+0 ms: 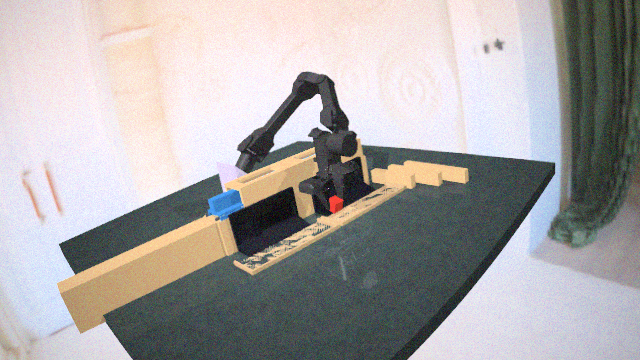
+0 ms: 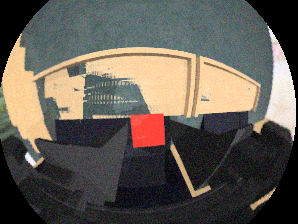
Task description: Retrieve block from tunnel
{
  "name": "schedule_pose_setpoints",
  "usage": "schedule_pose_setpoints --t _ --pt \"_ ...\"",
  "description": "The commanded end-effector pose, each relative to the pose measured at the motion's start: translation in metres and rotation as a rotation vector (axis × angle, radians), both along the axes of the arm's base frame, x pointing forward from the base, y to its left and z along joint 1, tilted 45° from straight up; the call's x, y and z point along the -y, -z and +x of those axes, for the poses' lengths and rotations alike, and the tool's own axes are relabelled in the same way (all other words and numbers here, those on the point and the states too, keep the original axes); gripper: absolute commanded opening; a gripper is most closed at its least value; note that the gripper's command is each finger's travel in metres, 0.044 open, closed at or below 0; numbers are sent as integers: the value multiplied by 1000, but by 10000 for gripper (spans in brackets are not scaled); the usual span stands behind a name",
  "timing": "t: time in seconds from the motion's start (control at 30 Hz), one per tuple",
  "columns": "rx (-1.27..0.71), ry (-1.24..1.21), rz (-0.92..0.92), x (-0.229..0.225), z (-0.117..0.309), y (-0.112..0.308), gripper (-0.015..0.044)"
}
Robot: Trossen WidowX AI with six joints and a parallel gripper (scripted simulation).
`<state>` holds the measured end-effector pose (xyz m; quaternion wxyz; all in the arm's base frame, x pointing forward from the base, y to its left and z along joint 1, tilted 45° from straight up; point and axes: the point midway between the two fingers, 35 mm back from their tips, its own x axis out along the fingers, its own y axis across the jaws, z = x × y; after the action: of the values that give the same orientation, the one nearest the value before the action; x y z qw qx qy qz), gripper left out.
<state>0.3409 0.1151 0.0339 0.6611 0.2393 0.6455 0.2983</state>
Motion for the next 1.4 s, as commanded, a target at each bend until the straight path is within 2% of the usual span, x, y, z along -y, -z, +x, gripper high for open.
schedule_pose_setpoints --t 0.0,0.2,0.33,0.37,0.87,1.37 --pt "2 -2 0 0 0 0 151" --pt "2 -2 0 0 0 0 111" --pt "2 -1 -2 6 2 -5 6" --pt "2 -1 -3 8 3 -7 0" --pt "-1 3 -13 59 11 -54 0" --pt "-5 4 -2 108 2 -107 0"
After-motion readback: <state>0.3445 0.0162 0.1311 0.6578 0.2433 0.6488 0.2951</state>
